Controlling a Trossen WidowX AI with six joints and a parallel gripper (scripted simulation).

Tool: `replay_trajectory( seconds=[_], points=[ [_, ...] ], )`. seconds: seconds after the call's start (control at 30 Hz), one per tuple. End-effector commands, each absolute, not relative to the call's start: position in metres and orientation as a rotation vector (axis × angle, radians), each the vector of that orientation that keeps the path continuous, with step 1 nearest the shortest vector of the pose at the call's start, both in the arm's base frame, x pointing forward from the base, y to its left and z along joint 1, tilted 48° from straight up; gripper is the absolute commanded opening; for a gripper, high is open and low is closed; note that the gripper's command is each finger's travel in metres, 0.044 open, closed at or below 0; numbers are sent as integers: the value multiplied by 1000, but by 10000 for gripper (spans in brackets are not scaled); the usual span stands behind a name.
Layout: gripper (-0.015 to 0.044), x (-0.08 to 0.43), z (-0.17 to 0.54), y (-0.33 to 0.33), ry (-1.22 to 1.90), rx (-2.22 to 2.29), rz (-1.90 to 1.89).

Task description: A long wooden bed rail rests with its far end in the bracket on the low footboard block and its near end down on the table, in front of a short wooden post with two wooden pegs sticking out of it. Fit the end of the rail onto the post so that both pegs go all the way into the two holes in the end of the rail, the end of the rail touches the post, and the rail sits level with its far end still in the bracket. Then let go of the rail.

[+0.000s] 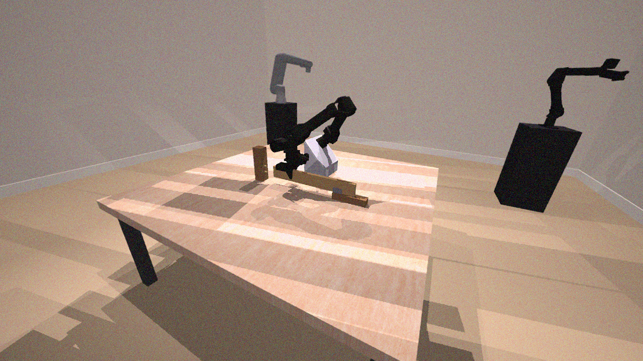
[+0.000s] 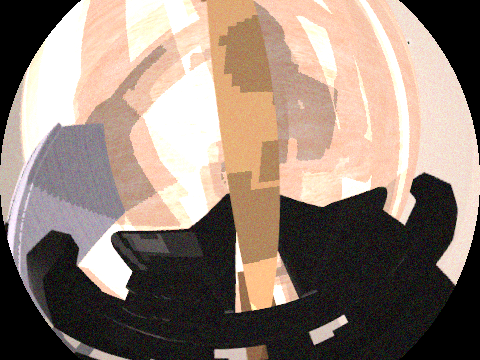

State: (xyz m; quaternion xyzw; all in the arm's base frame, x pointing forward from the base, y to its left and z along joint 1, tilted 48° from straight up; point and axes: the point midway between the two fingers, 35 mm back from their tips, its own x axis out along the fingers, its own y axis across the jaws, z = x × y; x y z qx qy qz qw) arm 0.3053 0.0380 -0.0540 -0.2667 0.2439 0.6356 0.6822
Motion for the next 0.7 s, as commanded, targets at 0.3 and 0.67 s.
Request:
replay_trajectory(
  seconds=[0.3, 0.67],
  points=[
    [0, 307, -55, 36, 545, -600, 1419],
    [0, 305, -58, 34, 546, -600, 1419]
  ],
)
